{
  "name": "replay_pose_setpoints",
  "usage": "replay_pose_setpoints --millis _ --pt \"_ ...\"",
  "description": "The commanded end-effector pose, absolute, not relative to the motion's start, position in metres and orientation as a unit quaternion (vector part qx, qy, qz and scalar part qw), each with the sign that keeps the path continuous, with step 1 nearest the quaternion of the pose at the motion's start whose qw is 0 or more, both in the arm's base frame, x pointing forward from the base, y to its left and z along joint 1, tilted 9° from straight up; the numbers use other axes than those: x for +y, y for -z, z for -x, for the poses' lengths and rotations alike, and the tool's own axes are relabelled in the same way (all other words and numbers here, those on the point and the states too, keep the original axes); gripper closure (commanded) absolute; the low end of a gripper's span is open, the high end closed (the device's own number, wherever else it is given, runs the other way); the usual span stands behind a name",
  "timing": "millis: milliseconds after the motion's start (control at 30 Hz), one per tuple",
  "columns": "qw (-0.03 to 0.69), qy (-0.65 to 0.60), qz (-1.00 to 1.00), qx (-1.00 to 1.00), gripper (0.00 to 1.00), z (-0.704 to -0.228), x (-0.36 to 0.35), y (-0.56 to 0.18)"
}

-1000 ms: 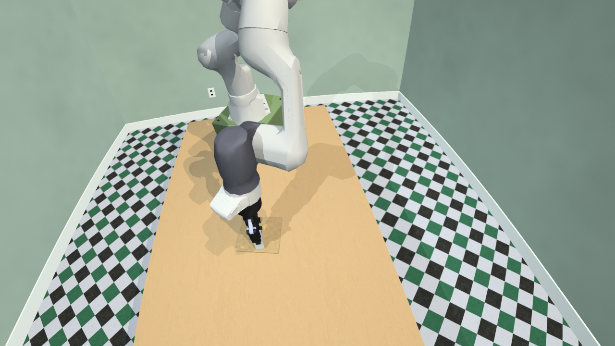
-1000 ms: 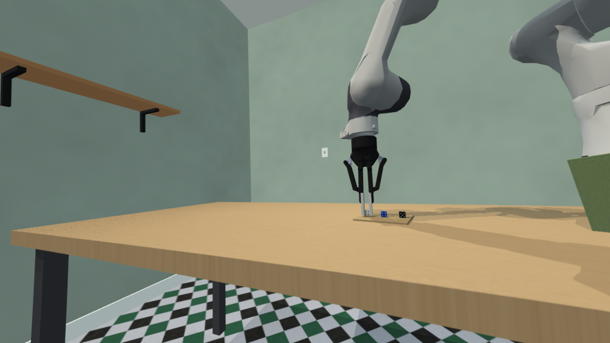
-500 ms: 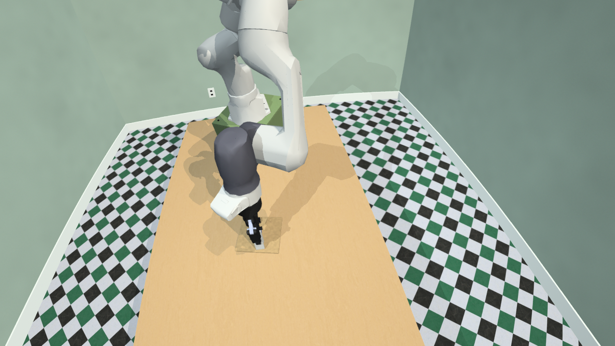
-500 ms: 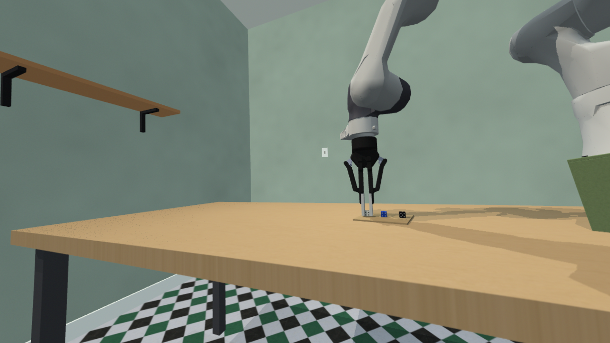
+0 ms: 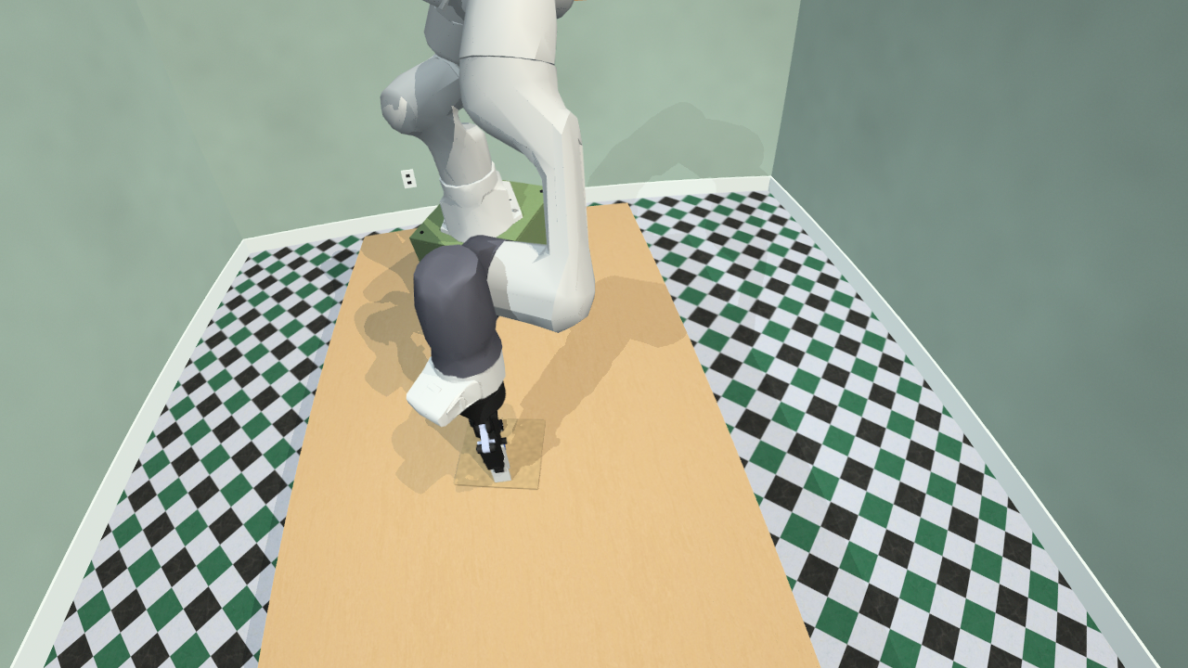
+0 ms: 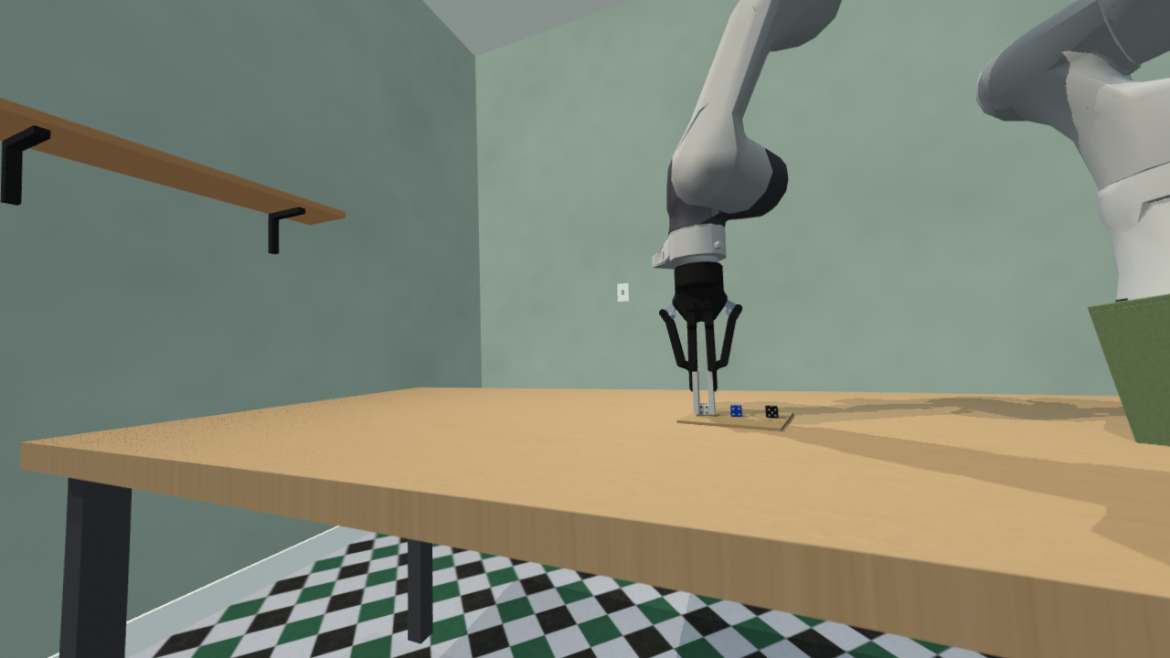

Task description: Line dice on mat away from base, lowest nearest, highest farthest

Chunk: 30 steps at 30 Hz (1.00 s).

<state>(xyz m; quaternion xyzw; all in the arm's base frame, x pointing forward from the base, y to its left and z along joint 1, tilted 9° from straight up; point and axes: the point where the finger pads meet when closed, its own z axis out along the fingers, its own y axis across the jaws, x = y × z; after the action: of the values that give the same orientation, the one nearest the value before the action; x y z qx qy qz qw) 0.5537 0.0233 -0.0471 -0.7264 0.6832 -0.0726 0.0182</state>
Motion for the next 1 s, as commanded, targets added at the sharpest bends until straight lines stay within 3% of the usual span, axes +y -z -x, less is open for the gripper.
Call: replay_pose_setpoints --millis 0,667,967 --pt "0.018 0.074 0.727 0.682 0.93 -0.5546 0.0223 0.0473" --pt "0.018 0.074 0.727 0.682 0.93 -0.5546 0.0223 0.0473" --pt "0.018 0.074 0.727 0.682 0.86 -0.5546 0.0223 0.0473"
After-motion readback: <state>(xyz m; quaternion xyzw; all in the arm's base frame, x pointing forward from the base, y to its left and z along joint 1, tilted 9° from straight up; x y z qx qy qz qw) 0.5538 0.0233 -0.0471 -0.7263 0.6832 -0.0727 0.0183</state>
